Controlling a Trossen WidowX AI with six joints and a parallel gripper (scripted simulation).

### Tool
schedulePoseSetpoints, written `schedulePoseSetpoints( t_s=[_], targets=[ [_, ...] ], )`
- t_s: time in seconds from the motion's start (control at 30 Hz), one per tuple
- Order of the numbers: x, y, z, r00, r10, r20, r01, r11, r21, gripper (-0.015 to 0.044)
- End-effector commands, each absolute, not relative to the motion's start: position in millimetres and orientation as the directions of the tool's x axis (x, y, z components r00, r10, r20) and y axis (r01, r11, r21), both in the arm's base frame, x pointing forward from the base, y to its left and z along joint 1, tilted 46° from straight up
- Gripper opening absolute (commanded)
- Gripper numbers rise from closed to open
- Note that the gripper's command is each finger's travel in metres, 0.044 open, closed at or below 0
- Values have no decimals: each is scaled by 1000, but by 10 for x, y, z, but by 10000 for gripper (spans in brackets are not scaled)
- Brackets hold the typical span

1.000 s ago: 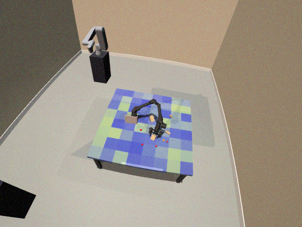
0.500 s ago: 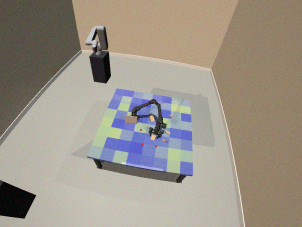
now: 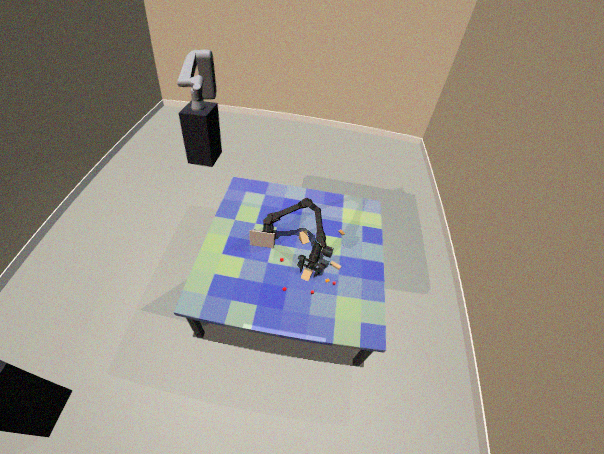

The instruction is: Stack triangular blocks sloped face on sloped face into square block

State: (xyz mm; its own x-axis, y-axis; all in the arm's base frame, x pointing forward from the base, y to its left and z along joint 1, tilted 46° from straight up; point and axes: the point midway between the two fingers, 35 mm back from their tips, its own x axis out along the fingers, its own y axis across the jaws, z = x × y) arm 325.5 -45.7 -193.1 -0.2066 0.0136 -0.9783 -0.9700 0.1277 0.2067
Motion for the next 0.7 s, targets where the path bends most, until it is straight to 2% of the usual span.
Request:
schedulePoseSetpoints(
  t_s=[0.0,0.13,0.37,0.6,0.67],
  targets=[
    [3243,-443,-1948,-210,15,-977,-970,123,211,440],
    [3243,-443,-1948,-210,15,-977,-970,123,211,440],
    [3255,-457,-1931,-207,14,-978,-970,128,207,256],
    [3255,-457,-1931,-207,14,-978,-970,128,207,210],
    [3255,-457,-1931,-207,14,-978,-970,128,207,157]
  ],
)
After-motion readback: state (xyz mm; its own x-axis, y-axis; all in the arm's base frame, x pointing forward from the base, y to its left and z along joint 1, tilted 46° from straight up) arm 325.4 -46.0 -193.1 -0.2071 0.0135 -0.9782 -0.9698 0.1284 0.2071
